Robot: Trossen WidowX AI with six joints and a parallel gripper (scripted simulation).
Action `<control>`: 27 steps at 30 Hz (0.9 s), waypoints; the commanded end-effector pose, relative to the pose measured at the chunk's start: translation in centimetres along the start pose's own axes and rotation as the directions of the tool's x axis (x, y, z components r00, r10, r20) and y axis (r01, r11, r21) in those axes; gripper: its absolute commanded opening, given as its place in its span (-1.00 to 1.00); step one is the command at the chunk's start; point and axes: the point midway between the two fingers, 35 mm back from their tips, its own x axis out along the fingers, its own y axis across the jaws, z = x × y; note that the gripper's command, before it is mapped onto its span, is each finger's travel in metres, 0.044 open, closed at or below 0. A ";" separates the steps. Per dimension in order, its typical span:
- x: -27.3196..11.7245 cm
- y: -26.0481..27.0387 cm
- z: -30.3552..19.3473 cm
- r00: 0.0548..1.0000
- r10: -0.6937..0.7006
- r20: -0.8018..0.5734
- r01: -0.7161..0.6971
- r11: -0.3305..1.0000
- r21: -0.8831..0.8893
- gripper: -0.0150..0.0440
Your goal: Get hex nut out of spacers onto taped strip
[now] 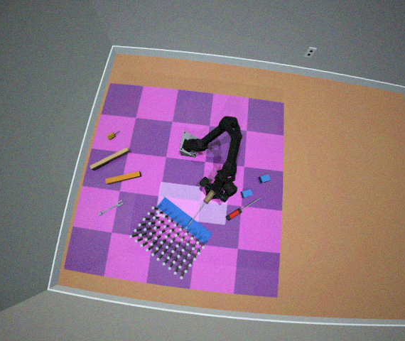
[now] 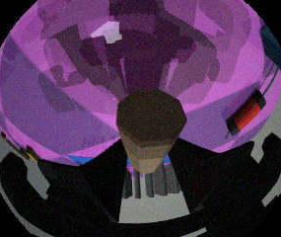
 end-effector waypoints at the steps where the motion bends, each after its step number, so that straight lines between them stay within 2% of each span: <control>1: -1.0 0.2 0.8 1.000 -0.001 -0.009 0.001 1.000 0.006 -0.49; 8: -2.4 -0.1 -0.9 1.000 0.007 -0.008 -0.007 1.000 0.003 -0.49; 27: -10.2 -0.2 -6.6 1.000 0.007 -0.010 -0.007 1.000 -0.002 -0.49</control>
